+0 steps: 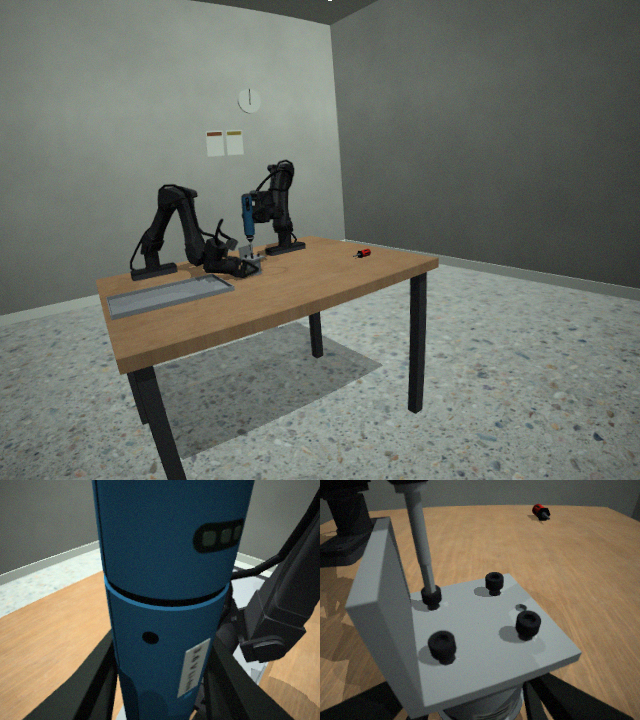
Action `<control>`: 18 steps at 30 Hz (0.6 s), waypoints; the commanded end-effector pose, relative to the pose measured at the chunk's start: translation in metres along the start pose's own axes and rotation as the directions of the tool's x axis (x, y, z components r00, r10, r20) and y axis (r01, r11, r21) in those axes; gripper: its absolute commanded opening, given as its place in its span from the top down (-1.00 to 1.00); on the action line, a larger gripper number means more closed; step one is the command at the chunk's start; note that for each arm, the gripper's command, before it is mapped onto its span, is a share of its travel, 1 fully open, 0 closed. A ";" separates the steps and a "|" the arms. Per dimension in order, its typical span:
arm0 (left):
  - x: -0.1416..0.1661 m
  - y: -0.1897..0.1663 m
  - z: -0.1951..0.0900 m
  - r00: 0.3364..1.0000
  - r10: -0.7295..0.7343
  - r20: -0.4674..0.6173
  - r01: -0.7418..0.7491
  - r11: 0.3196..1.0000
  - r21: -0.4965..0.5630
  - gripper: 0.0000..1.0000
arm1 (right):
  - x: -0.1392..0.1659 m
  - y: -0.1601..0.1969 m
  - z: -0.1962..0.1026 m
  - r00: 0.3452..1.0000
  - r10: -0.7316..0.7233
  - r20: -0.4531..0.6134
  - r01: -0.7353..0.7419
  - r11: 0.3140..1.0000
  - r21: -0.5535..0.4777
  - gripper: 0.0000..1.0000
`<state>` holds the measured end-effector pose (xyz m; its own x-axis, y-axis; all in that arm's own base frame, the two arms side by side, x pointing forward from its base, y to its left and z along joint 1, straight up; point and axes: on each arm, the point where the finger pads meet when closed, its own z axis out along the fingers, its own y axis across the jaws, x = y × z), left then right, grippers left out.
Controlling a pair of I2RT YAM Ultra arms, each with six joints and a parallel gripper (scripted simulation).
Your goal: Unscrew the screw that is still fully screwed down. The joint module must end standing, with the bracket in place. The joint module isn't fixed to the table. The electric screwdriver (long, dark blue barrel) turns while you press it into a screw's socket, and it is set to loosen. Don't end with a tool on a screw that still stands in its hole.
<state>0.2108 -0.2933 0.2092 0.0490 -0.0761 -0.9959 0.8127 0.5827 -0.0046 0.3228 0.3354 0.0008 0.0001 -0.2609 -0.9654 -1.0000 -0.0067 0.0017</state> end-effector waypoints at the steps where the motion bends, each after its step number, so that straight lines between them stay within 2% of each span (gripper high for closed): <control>1: -0.033 -0.001 0.005 0.996 -0.005 0.087 0.005 1.000 0.001 0.17 | -0.014 -0.004 -0.005 1.000 -0.021 0.021 0.021 1.000 0.005 -0.17; 18: -0.046 -0.001 0.004 0.994 -0.005 0.111 0.005 1.000 0.002 0.17 | -0.014 -0.004 -0.005 1.000 -0.021 0.021 0.021 1.000 0.005 -0.17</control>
<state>0.2094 -0.2913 0.2102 0.0410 -0.0649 -0.9971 0.8126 0.5828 -0.0045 0.3228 0.3354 0.0008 0.0001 -0.2609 -0.9654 -1.0000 -0.0066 0.0017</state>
